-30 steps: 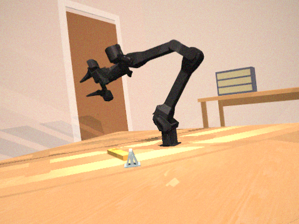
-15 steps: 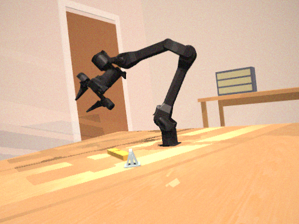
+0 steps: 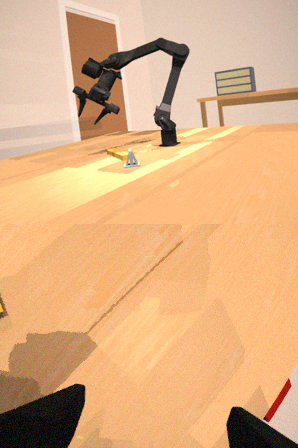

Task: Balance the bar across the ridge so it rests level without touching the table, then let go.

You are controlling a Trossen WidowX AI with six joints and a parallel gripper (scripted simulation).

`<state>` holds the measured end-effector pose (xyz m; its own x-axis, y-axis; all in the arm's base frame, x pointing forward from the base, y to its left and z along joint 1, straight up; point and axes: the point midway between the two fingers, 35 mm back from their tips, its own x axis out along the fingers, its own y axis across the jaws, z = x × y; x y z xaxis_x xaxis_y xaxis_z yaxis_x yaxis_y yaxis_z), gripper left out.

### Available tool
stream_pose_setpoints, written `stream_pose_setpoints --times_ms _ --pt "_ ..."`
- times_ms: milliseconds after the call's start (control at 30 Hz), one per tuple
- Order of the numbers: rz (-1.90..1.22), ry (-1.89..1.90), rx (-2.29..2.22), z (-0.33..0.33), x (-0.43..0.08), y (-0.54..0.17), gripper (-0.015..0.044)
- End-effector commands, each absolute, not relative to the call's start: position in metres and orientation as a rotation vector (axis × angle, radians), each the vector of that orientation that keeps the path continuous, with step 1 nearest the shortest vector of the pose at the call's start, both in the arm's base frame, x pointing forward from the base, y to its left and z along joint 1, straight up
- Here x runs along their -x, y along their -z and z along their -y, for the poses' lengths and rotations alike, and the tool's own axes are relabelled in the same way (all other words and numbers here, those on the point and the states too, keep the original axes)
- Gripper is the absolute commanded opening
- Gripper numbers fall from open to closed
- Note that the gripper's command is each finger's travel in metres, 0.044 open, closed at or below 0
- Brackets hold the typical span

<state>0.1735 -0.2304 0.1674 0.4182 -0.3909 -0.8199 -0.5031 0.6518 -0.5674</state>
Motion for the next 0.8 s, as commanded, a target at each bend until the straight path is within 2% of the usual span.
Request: stream_pose_setpoints --times_ms 0,767 --pt "-1.215 -0.193 0.896 0.216 -0.179 -0.156 0.0315" --pt "-1.399 -0.798 0.837 0.125 -0.179 -0.116 0.0315"
